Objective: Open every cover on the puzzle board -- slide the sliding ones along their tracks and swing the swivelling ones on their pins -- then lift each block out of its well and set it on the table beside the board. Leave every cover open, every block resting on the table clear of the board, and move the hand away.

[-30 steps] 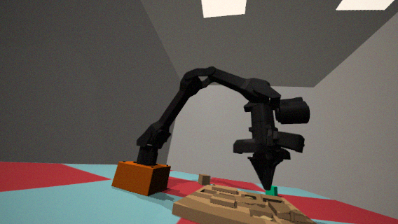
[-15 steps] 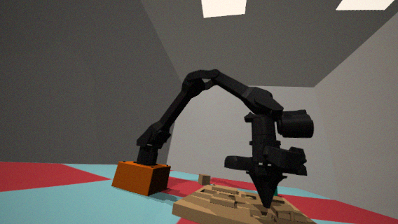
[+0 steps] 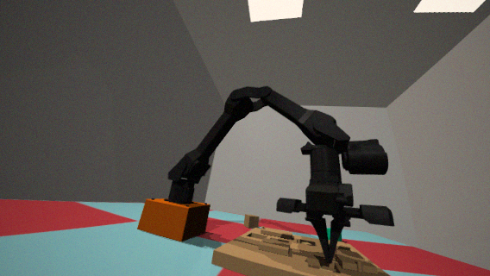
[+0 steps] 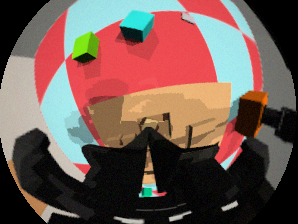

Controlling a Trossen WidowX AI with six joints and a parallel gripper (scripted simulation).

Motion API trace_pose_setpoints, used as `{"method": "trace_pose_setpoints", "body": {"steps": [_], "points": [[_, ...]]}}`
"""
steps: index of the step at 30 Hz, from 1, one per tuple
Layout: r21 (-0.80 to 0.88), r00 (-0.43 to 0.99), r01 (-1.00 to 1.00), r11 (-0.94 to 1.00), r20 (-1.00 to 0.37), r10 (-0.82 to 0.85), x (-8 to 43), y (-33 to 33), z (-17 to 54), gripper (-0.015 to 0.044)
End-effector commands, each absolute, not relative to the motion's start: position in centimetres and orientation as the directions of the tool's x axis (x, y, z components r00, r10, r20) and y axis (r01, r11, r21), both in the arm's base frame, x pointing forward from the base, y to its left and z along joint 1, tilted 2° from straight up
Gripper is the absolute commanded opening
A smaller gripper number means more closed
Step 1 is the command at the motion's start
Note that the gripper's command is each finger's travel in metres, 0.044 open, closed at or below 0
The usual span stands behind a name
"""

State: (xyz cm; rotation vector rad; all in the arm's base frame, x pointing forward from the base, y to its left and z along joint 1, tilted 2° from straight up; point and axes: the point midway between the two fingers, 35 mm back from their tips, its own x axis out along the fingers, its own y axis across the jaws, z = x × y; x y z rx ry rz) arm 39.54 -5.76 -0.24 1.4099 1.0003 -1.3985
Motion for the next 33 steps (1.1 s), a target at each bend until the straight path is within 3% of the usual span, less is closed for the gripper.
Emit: {"method": "trace_pose_setpoints", "body": {"steps": [1, 6, 24, 28, 33], "points": [[0.043, 0.027, 0.902, -0.429, -0.999, -0.042, 39.27, -5.8, -0.97, 0.0], [0.046, 0.027, 0.826, -0.562, -0.999, -0.042, 39.27, -5.84, -1.29, 0.0], [0.045, 0.027, 0.835, -0.549, -0.999, -0.041, 38.7, -4.99, -1.56, 0.0], [0.04, 0.027, 0.932, -0.36, -0.999, -0.041, 38.67, -4.95, -1.57, 0.0], [0.023, 0.027, 0.995, 0.099, -0.999, -0.041, 38.59, -4.87, -1.59, 0.0]]}}
